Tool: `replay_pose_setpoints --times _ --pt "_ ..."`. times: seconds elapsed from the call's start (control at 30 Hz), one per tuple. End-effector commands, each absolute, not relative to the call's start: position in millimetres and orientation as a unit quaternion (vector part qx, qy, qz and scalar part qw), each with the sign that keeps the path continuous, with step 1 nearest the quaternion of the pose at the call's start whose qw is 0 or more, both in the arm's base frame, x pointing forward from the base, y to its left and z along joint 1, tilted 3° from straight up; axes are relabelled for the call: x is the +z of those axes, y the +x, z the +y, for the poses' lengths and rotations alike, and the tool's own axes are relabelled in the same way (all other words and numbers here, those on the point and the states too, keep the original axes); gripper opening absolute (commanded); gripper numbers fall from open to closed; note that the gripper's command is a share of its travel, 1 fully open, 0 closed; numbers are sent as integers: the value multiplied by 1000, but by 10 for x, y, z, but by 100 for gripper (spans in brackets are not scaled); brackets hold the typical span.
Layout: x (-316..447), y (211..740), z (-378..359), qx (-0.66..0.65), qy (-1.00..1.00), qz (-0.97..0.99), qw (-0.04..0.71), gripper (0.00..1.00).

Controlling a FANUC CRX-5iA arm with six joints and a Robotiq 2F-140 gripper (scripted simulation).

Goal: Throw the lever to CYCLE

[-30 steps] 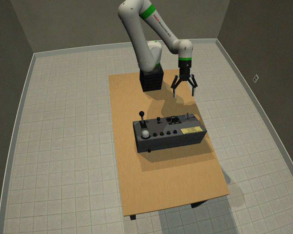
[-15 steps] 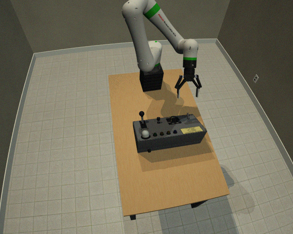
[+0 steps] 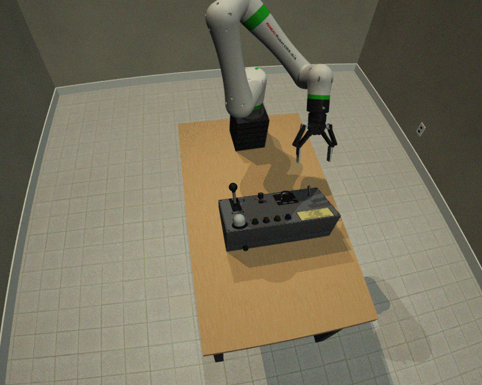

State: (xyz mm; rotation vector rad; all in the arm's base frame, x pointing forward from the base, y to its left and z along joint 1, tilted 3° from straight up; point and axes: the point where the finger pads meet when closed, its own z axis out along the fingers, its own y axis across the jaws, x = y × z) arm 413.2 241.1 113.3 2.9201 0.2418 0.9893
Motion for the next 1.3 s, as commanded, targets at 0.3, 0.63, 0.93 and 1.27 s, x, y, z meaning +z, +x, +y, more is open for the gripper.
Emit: replay_pose_setpoints --times 0.3,0.63,0.93,1.27 --pt "1303 4323 2544 319 944 82 34 100" --pt "1487 4535 2679 317 943 86 44 100" --pt "1687 4770 2811 315 943 90 54 100" --pt "1899 5023 2935 311 943 94 64 100"
